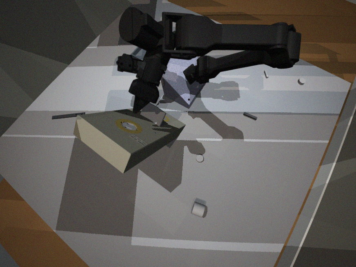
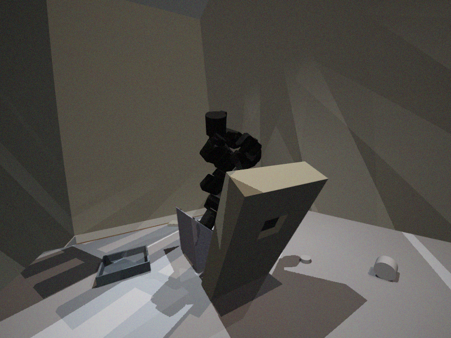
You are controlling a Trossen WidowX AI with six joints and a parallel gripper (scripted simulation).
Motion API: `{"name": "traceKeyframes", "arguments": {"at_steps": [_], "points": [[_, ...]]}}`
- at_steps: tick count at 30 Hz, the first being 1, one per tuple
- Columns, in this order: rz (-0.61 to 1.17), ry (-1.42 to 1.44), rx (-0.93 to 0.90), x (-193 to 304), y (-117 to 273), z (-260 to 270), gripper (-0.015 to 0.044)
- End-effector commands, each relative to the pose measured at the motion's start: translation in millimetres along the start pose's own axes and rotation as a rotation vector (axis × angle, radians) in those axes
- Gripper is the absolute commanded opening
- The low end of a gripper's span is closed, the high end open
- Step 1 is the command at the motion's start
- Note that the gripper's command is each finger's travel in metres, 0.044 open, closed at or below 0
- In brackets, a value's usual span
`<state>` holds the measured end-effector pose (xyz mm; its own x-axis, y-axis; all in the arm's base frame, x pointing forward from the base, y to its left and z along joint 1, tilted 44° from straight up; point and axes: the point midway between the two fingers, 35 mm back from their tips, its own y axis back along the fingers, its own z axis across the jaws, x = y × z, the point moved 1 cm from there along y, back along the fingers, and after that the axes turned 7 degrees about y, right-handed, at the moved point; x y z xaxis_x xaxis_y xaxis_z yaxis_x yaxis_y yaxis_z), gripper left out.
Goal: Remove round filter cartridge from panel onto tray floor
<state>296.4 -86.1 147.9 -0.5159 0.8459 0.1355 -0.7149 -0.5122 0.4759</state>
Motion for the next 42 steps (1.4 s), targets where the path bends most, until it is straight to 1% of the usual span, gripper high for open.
{"name": "traceKeyframes", "arguments": {"at_steps": [1,10,42], "points": [[0.028,-0.123,-0.04,0,7,-10,0.0105],[0.028,-0.123,-0.039,-1,5,-10,0.0105],[0.028,-0.122,-0.042,1,-47,-7,0.0105]]}}
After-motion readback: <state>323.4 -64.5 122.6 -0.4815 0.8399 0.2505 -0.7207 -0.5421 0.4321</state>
